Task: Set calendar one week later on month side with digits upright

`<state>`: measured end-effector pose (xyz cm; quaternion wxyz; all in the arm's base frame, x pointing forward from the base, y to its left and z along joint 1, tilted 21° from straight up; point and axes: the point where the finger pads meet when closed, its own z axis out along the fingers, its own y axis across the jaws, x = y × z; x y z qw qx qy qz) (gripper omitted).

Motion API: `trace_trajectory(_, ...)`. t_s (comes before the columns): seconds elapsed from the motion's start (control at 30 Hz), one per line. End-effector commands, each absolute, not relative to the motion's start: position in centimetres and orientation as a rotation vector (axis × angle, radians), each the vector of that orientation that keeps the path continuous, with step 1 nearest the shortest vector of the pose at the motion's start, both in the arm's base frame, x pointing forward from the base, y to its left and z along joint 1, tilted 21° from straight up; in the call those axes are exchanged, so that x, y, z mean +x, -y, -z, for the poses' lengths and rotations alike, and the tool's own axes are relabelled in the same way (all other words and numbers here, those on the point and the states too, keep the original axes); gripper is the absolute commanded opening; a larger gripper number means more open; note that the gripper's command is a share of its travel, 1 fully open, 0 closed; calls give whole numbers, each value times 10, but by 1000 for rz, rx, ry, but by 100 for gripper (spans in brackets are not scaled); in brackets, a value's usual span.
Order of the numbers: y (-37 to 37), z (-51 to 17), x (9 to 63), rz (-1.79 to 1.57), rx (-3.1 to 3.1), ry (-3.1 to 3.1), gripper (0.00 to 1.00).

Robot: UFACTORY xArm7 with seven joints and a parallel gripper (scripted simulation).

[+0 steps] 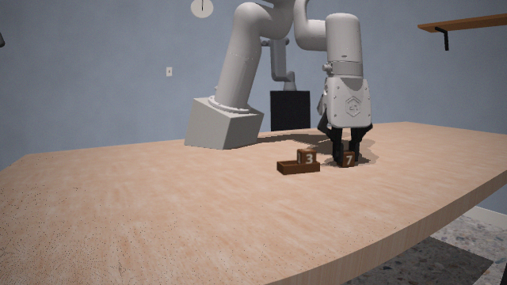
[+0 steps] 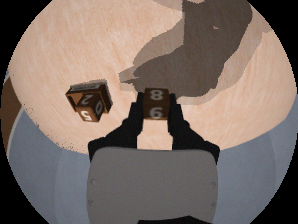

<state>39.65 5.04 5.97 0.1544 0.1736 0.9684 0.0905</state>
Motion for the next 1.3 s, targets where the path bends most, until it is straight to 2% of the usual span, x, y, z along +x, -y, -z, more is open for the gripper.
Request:
trace_trajectory(0.0, -50, -61, 397, -260, 497, -2773, 27)
trace_trajectory(0.97, -50, -61, 397, -260, 497, -2773, 27)
trace_trajectory(1.0, -50, -61, 397, -260, 497, -2773, 31)
trace_trajectory(1.07, -50, -61, 397, -260, 497, -2773, 31)
trace_trajectory(1.1, -50, -61, 397, -260, 497, -2773, 35)
trace_trajectory(1.17, -50, -61, 397, -260, 497, -2773, 35)
trace_trajectory(1.2, -50, -61, 397, -260, 497, -2773, 39)
trace_trajectory(1.27, -50, -61, 397, -260, 497, -2773, 39)
